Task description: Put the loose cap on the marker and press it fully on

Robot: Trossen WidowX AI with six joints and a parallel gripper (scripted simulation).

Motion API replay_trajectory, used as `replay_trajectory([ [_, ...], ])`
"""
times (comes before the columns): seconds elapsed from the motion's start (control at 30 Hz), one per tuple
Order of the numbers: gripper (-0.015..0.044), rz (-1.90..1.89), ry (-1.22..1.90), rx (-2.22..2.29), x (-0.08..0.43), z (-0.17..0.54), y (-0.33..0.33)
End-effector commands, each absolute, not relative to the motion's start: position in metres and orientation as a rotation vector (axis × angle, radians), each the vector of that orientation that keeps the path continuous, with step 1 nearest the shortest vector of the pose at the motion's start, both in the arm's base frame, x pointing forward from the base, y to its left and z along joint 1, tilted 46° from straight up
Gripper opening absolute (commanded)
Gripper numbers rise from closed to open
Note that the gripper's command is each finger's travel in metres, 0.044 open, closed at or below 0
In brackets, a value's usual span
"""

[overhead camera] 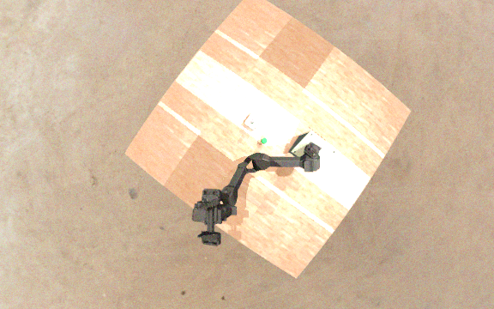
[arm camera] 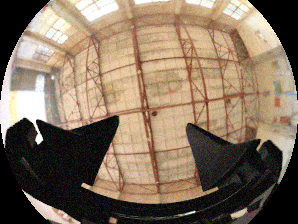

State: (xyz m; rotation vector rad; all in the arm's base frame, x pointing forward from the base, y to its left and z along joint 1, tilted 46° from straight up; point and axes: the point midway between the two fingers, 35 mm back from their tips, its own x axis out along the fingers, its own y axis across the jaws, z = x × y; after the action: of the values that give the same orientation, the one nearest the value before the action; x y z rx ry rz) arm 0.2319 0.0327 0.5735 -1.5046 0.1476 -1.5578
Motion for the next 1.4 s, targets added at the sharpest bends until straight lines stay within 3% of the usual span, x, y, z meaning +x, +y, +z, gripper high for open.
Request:
replay_trajectory([
  [0.0, 0.0374, -1.556, 0.141, -1.493, 0.229, 0.574, 0.032],
  [0.17, 0.025, -1.494, -0.005, -1.186, 0.156, 0.585, 0.012],
  [0.4, 0.025, -1.329, -0.123, -0.736, 0.082, 0.57, -0.055],
  [0.6, 0.025, -1.134, -0.13, -0.366, 0.064, 0.529, -0.128],
  [1.0, 0.025, -0.646, 0.096, 0.364, 0.146, 0.389, -0.215],
  [1.37, 0.025, -0.237, 0.578, 0.868, 0.247, 0.237, -0.16],
])
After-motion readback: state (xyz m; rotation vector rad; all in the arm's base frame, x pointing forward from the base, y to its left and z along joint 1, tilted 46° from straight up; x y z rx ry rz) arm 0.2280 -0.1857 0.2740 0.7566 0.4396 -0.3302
